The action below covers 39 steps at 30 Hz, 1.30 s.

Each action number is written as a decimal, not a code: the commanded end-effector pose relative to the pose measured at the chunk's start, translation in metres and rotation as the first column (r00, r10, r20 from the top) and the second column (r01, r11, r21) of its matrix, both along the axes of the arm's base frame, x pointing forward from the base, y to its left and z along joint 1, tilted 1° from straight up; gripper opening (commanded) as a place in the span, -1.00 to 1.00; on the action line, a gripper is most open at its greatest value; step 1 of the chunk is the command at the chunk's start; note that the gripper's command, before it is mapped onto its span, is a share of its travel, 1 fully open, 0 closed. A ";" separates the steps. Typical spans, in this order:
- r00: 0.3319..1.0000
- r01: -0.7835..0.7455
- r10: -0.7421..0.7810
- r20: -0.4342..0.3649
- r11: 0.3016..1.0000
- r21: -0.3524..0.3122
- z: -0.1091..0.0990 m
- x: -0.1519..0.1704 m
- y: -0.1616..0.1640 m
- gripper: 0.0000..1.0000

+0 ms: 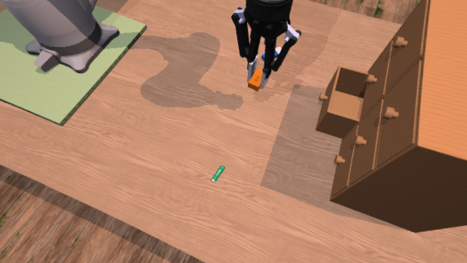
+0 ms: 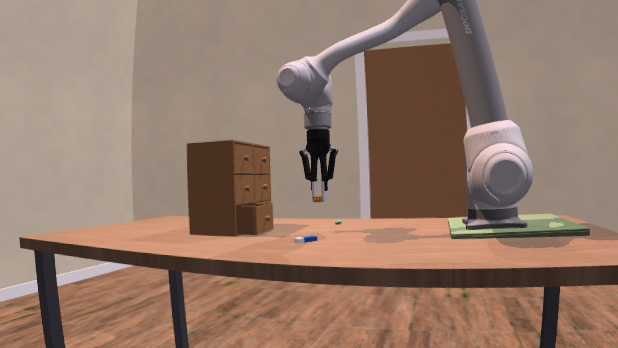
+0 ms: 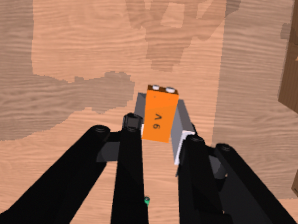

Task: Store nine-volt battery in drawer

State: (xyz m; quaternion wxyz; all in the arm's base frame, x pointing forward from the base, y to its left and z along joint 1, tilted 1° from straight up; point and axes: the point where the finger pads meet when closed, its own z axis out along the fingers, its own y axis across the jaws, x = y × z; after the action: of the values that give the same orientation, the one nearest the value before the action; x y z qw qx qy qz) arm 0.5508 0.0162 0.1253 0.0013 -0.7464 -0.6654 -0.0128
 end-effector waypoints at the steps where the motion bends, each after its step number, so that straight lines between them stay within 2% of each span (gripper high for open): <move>1: 0.961 0.275 -0.275 -0.003 0.961 -0.007 0.000 0.009 0.006 -0.73; 4: 0.899 0.437 -0.437 -0.007 0.899 0.004 0.000 0.017 0.010 -0.73; 8: 0.777 0.630 -0.629 -0.016 0.777 0.017 0.000 0.025 0.016 -0.73; 10: 0.777 0.630 -0.629 -0.016 0.777 0.017 0.000 0.025 0.016 -0.73; 11: 0.662 0.749 -0.749 -0.022 0.662 0.019 0.000 0.027 0.017 -0.73; 14: 0.557 0.830 -0.830 -0.028 0.557 0.022 0.000 0.031 0.019 -0.73; 21: 0.198 0.980 -0.980 -0.020 0.198 -0.001 0.000 0.033 0.021 -0.73; 22: 0.179 0.984 -0.984 -0.017 0.179 -0.003 0.001 0.033 0.021 -0.73; 30: 0.157 0.988 -0.987 -0.017 0.157 -0.004 0.005 0.033 0.021 -0.73; 35: 0.157 0.988 -0.987 -0.017 0.157 -0.004 0.020 0.033 0.022 -0.73; 39: 0.157 0.988 -0.987 -0.017 0.157 -0.004 0.024 0.033 0.022 -0.73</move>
State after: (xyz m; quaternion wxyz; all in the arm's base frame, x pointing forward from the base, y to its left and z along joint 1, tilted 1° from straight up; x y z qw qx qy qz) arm 0.5838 0.0380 0.1488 0.0008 -0.9997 -0.0213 -0.0076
